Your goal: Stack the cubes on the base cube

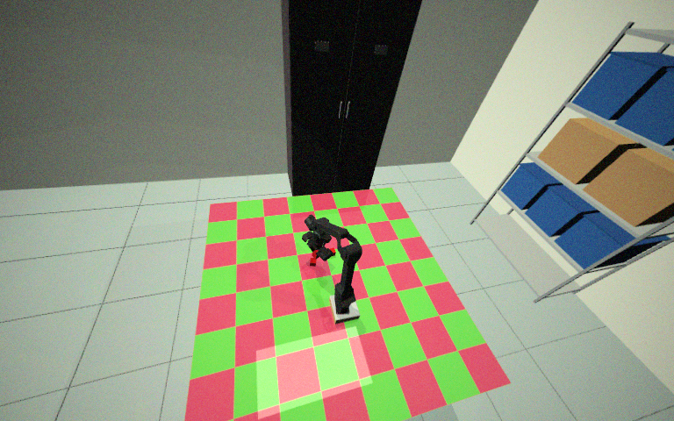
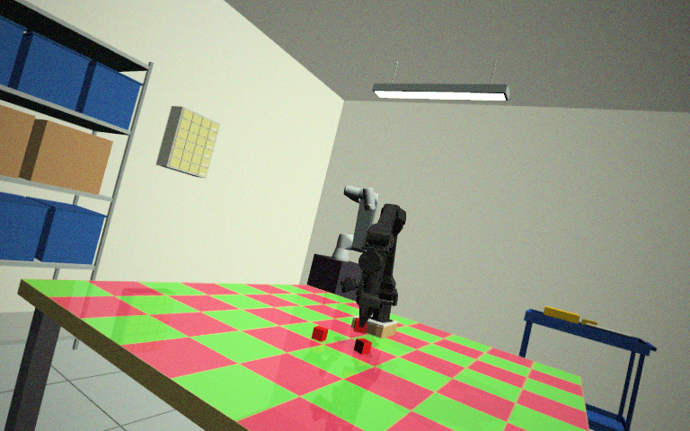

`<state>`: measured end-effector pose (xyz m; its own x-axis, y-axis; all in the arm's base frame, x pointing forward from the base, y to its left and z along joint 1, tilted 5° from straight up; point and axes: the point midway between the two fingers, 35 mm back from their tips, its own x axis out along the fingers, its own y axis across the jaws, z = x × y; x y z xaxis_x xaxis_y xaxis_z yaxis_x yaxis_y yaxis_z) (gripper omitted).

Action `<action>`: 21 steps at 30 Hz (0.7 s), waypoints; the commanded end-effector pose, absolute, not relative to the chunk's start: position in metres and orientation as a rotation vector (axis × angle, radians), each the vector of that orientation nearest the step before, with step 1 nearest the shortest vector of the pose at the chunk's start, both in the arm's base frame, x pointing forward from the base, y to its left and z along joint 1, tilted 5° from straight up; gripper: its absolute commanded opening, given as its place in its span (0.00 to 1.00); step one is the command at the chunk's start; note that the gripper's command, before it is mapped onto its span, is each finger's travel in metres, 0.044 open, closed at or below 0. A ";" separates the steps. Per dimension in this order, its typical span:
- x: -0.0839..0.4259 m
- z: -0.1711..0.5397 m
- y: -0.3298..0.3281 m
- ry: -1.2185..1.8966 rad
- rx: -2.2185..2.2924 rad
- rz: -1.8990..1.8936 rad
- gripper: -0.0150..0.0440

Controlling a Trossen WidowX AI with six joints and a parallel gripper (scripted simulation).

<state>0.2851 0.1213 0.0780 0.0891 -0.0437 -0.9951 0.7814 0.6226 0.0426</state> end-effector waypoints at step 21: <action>0.286 0.057 0.119 1.353 0.687 -0.701 0.43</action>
